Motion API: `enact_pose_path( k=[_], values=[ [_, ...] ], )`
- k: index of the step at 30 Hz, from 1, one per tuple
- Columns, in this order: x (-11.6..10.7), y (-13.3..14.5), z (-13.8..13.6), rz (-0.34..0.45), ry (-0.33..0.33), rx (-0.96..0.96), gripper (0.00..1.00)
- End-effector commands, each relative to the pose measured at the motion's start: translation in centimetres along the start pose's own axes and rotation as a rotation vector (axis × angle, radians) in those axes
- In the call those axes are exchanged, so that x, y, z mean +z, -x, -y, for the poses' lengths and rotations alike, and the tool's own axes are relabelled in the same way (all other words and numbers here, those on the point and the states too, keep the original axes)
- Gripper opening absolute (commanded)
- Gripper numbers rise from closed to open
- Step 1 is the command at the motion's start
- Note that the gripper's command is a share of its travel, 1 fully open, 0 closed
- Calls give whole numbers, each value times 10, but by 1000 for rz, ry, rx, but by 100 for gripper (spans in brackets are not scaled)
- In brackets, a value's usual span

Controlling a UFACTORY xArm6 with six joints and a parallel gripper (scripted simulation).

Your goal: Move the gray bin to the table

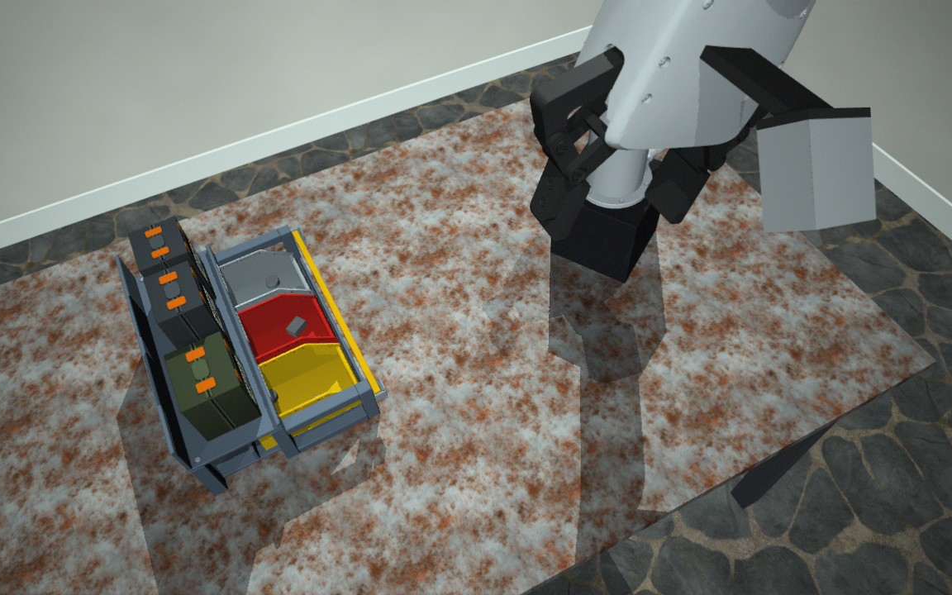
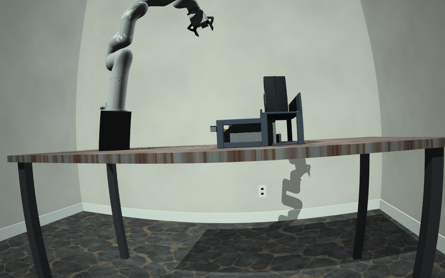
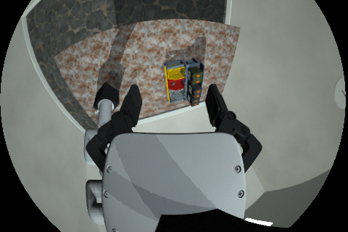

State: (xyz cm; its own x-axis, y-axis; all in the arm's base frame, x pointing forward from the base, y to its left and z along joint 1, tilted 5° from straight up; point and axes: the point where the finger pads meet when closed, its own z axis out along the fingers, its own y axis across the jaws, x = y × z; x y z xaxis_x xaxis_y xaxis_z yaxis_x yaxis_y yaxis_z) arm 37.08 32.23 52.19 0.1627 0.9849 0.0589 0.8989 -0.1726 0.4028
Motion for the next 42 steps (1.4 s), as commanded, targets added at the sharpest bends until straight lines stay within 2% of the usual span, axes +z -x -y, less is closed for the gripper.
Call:
enact_pose_path(
  k=[1, 3, 15, 20, 32, 37, 42],
  values=[
    [-2, 0, -1, 0, -148, -17, 100],
    [-2, 0, -1, 2, -251, -30, 100],
    [-2, 0, -1, 2, -251, -30, 100],
    [-2, 0, -1, 4, -342, -42, 100],
    [-2, 0, -1, 4, -342, -42, 100],
    [3, 48, -15, 4, -342, -42, 100],
    [3, 48, -15, 4, -342, -42, 100]
  ],
)
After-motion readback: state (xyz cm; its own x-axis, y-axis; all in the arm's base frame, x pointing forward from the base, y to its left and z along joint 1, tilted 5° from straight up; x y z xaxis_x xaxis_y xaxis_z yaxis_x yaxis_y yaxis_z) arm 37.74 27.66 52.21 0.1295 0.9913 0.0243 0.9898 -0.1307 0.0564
